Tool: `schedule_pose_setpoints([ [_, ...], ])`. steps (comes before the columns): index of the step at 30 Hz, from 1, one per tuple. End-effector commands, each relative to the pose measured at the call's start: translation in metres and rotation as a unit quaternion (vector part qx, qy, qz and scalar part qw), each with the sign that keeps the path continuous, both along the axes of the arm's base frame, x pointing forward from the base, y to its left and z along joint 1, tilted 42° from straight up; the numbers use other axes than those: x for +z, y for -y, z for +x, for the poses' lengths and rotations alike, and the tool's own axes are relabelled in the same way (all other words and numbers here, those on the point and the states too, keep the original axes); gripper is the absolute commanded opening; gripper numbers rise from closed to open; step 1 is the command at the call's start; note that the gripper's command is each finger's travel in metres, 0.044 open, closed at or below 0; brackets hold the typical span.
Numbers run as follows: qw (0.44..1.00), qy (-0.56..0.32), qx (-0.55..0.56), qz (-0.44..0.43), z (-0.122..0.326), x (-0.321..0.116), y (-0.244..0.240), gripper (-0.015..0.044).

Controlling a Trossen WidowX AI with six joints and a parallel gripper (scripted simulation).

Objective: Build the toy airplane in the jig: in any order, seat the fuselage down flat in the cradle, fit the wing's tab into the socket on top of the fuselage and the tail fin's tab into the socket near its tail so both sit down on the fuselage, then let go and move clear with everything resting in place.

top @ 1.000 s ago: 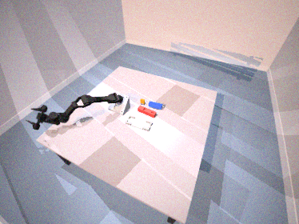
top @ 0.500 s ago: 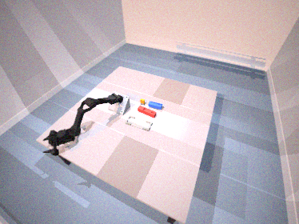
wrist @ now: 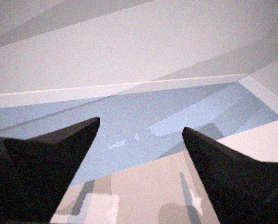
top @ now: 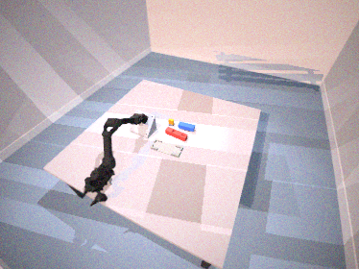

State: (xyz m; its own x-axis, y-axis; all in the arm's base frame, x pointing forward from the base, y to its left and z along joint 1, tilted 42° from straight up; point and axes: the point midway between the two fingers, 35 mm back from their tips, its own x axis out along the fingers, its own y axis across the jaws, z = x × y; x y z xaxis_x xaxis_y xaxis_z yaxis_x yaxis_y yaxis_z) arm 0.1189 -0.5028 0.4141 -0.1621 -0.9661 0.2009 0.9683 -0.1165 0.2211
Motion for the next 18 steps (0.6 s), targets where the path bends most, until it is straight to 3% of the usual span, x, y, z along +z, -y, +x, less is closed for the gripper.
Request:
schedule_pose_setpoints([
  [1, 0.996, -0.001, 0.081, 0.044, 0.069, -0.021, -0.023, 0.044],
  [9, 0.971, -0.023, 0.2, 0.133, 0.177, -0.066, -0.084, 0.044],
  [18, 0.919, -0.099, 0.297, 0.238, 0.267, -0.137, -0.176, 0.044],
])
